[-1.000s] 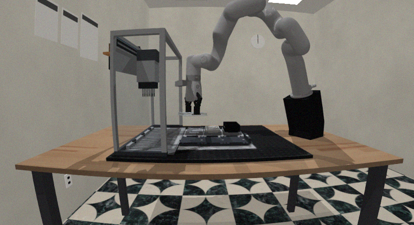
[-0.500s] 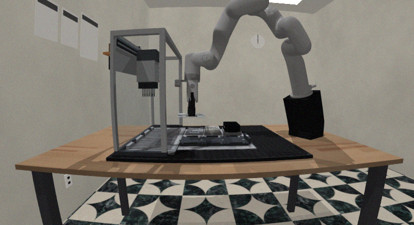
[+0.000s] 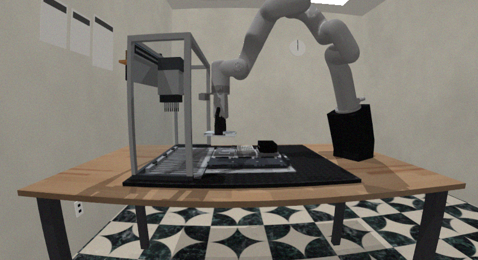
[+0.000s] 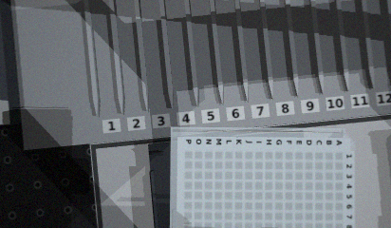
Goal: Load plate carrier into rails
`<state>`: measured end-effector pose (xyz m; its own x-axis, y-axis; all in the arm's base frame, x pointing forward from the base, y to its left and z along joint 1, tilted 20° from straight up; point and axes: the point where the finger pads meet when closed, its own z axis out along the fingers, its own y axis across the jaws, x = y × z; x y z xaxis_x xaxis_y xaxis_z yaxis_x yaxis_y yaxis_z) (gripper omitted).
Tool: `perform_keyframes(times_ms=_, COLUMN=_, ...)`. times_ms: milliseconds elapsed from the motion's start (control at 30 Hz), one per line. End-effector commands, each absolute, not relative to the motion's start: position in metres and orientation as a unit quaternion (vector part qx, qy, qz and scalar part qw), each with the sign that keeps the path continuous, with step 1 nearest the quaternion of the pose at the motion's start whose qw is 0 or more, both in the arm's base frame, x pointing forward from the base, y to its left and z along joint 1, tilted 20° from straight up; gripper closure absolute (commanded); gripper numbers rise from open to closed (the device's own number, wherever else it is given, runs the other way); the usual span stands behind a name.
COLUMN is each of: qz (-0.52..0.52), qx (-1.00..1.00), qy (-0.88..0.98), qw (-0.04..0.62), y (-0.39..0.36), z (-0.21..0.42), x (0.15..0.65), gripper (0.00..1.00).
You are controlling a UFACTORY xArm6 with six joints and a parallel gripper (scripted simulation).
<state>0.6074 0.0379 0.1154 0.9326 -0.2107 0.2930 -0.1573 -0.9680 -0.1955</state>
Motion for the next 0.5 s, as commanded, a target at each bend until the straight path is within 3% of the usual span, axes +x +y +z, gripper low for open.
perform_keyframes(times_ms=0, qz=-0.15, qx=-0.968, qy=0.177, qw=0.091, y=0.038, z=0.1174, x=0.6085, gripper=1.0)
perform_keyframes(times_ms=467, qz=-0.129, qx=-0.914, qy=0.366, qw=0.119, y=0.038, z=0.1174, x=0.6085, gripper=1.0)
